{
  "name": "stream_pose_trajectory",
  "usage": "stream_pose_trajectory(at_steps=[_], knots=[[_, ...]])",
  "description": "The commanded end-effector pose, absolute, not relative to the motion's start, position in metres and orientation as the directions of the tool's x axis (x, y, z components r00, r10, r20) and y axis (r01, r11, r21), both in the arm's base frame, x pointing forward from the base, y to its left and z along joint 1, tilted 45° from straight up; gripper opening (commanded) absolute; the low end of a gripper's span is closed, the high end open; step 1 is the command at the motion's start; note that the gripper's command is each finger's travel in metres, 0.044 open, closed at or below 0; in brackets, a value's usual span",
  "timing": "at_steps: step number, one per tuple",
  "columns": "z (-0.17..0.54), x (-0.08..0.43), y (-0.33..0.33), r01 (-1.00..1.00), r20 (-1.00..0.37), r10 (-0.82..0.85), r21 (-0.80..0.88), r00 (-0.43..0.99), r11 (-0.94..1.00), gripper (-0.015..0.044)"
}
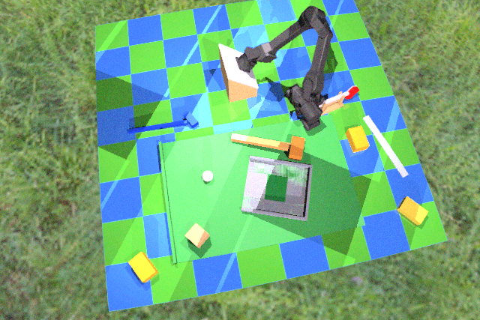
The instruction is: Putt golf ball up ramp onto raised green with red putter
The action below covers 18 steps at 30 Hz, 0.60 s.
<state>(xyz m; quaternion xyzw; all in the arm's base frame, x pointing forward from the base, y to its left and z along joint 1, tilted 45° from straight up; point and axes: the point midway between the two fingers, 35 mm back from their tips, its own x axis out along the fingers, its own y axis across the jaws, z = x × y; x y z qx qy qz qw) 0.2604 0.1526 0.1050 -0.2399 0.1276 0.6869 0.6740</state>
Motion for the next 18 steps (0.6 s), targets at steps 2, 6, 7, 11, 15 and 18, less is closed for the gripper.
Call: stream_pose_trajectory(at_steps=[2, 6, 7, 11, 15, 18], knots=[[0.1051, 0.2605, 0.1525, -0.987, -0.502, 0.865, -0.148, 0.024, -0.059, 0.0230], [0.1051, 0.2605, 0.1525, -0.987, -0.502, 0.865, -0.148, 0.024, -0.059, 0.0125], [0.1051, 0.2605, 0.1525, -0.987, -0.502, 0.865, -0.148, 0.024, -0.059, 0.0099], [0.1051, 0.2605, 0.1525, -0.987, -0.502, 0.865, -0.148, 0.024, -0.059, 0.0052], [0.1051, 0.2605, 0.1525, -0.987, -0.502, 0.865, -0.148, 0.024, -0.059, 0.0026], [0.1063, 0.2608, 0.1508, -0.987, -0.503, 0.864, -0.148, 0.024, -0.059, 0.0000]])
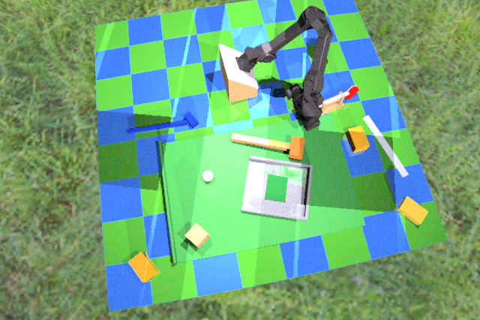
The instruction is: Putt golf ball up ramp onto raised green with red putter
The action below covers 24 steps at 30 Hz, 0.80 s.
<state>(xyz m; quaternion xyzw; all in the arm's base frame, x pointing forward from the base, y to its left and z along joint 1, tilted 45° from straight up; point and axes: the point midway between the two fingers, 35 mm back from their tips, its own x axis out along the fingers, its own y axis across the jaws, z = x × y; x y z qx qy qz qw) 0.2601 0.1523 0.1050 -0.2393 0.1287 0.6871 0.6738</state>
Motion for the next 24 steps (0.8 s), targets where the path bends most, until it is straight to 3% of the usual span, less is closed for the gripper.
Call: stream_pose_trajectory(at_steps=[1, 24], knots=[[0.107, 0.261, 0.149, -0.987, -0.504, 0.863, -0.148, 0.024, -0.059, 0.0000], [0.175, 0.255, 0.082, -0.988, -0.505, 0.863, -0.144, 0.022, -0.059, 0.0000]])
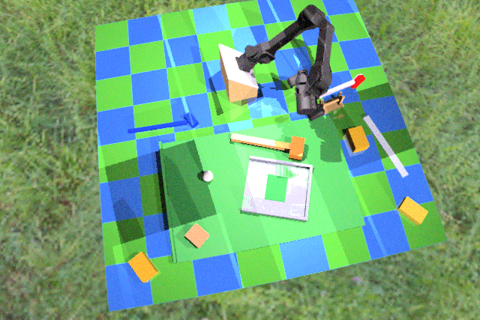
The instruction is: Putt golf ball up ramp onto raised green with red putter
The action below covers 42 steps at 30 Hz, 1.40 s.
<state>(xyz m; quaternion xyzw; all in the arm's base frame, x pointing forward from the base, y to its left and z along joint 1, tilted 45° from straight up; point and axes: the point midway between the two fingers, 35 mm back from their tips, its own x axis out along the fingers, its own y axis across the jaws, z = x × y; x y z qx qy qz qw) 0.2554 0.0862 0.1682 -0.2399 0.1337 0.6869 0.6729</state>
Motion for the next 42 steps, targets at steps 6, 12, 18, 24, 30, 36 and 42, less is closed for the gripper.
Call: stream_pose_trajectory(at_steps=[6, 12, 18, 24, 30, 36, 42], knots=[[0.148, 0.269, 0.059, -0.998, -0.548, 0.835, -0.001, 0.050, 0.059, 0.0000], [0.120, 0.282, 0.021, -0.959, -0.595, 0.800, 0.175, 0.079, 0.225, 0.0000], [0.091, 0.287, -0.019, -0.860, -0.636, 0.766, 0.334, 0.096, 0.386, 0.0000], [0.062, 0.284, -0.058, -0.708, -0.670, 0.735, 0.469, 0.104, 0.527, 0.0000], [0.031, 0.274, -0.096, -0.513, -0.696, 0.710, 0.574, 0.103, 0.638, 0.0000], [0.001, 0.257, -0.131, -0.288, -0.716, 0.692, 0.645, 0.096, 0.708, 0.0000], [-0.029, 0.234, -0.162, -0.047, -0.728, 0.680, 0.679, 0.084, 0.733, 0.0000]])
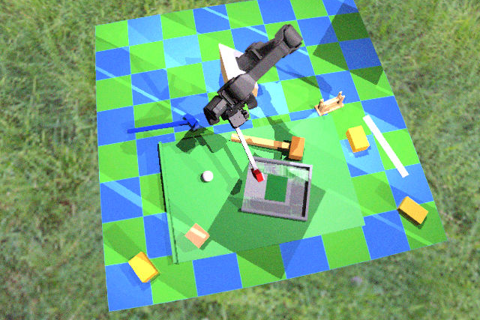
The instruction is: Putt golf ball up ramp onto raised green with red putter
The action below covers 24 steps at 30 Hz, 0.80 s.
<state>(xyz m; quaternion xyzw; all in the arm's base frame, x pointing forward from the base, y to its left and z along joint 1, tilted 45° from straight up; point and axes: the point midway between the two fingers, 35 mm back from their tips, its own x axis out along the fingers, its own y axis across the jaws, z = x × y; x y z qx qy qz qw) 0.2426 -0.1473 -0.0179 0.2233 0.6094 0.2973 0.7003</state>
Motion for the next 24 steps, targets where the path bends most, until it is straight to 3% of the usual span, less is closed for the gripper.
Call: stream_pose_trajectory(at_steps=[1, 12, 24], knots=[[-0.034, 0.230, -0.167, -0.006, -0.729, 0.679, 0.681, 0.082, 0.732, 0.0000], [-0.089, 0.174, -0.206, 0.414, -0.730, 0.681, 0.638, 0.057, 0.649, 0.0000], [-0.112, 0.172, -0.190, 0.437, -0.729, 0.682, 0.632, 0.056, 0.640, 0.0000]])
